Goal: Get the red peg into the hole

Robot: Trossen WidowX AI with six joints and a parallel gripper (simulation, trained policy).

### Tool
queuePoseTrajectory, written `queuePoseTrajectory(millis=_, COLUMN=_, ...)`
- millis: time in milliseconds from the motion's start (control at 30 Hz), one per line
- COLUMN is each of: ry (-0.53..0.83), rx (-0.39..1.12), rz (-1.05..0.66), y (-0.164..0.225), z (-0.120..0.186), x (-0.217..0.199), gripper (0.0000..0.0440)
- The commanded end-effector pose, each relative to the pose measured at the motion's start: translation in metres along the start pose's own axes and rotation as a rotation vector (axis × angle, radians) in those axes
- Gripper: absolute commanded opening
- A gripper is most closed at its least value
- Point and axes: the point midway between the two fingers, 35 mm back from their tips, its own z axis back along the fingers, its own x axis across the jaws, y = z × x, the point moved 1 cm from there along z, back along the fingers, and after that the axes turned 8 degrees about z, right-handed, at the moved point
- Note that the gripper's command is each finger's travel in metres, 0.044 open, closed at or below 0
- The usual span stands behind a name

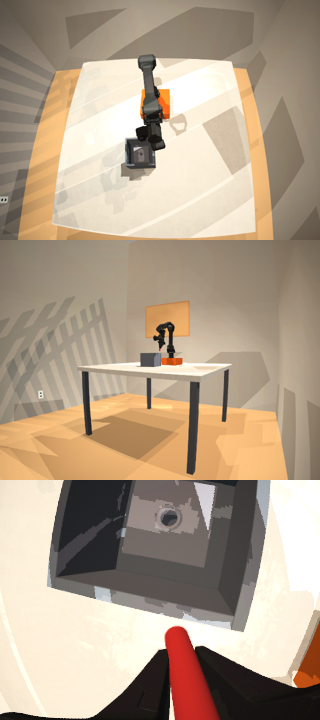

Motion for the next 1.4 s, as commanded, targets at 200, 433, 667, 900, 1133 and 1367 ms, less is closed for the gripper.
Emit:
queuePoseTrajectory(millis=200, ry=0.036, rx=0.001, rz=-0.001, y=-0.024, z=-0.008, x=-0.003, gripper=0.0000)
queuePoseTrajectory(millis=433, ry=0.056, rx=0.008, rz=0.000, y=-0.040, z=-0.018, x=-0.006, gripper=0.0000)
queuePoseTrajectory(millis=667, ry=0.079, rx=0.016, rz=0.000, y=-0.054, z=-0.034, x=-0.010, gripper=0.0000)
queuePoseTrajectory(millis=900, ry=0.090, rx=0.027, rz=0.000, y=-0.063, z=-0.052, x=-0.013, gripper=0.0000)
queuePoseTrajectory(millis=1133, ry=0.090, rx=0.037, rz=0.008, y=-0.070, z=-0.068, x=-0.013, gripper=0.0000)
queuePoseTrajectory(millis=1367, ry=0.087, rx=0.046, rz=0.026, y=-0.077, z=-0.083, x=-0.014, gripper=0.0001)
